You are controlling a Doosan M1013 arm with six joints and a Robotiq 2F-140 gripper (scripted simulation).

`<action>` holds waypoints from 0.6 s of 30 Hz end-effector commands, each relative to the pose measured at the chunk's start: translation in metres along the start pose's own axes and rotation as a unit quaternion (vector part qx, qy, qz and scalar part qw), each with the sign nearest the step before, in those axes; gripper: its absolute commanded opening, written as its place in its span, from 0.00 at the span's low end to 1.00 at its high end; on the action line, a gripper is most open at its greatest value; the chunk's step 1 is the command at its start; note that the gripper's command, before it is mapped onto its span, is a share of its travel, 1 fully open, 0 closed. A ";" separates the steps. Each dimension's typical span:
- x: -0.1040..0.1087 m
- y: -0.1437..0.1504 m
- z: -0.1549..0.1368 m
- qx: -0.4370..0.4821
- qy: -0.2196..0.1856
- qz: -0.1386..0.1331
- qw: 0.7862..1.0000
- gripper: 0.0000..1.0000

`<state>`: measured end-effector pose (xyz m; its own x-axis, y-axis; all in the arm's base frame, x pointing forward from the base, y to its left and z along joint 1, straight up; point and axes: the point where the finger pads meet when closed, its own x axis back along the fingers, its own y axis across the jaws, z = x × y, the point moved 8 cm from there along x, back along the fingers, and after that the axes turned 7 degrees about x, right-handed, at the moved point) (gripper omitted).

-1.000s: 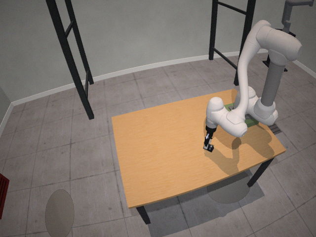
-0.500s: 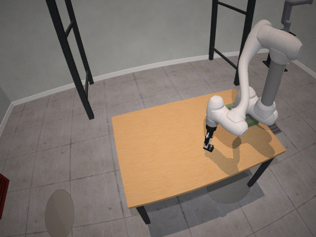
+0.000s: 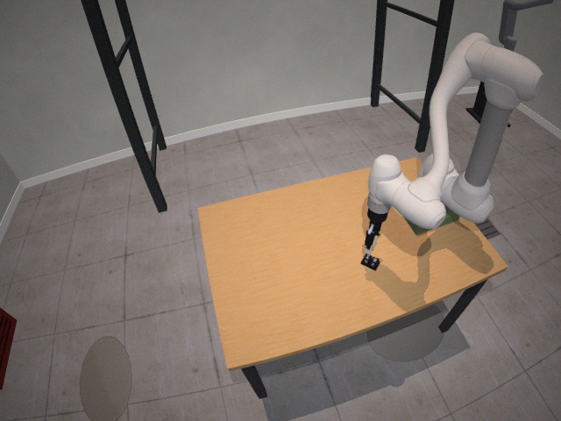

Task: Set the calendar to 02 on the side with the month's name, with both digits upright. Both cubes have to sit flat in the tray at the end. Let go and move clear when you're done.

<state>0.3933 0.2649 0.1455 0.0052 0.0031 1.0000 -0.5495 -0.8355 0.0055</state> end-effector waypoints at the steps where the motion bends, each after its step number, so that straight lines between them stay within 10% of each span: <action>1: 0.010 0.000 0.000 0.000 0.000 0.000 1.000 0.35; 7: 0.016 0.000 0.000 0.000 0.000 0.000 1.000 0.35; 8: 0.016 0.000 0.000 0.000 0.000 0.000 1.000 1.00; 18: 0.016 0.000 0.000 0.000 0.000 0.000 1.000 1.00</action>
<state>0.3934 0.2650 0.1618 0.0055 0.0032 1.0000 -0.5495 -0.8355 0.0057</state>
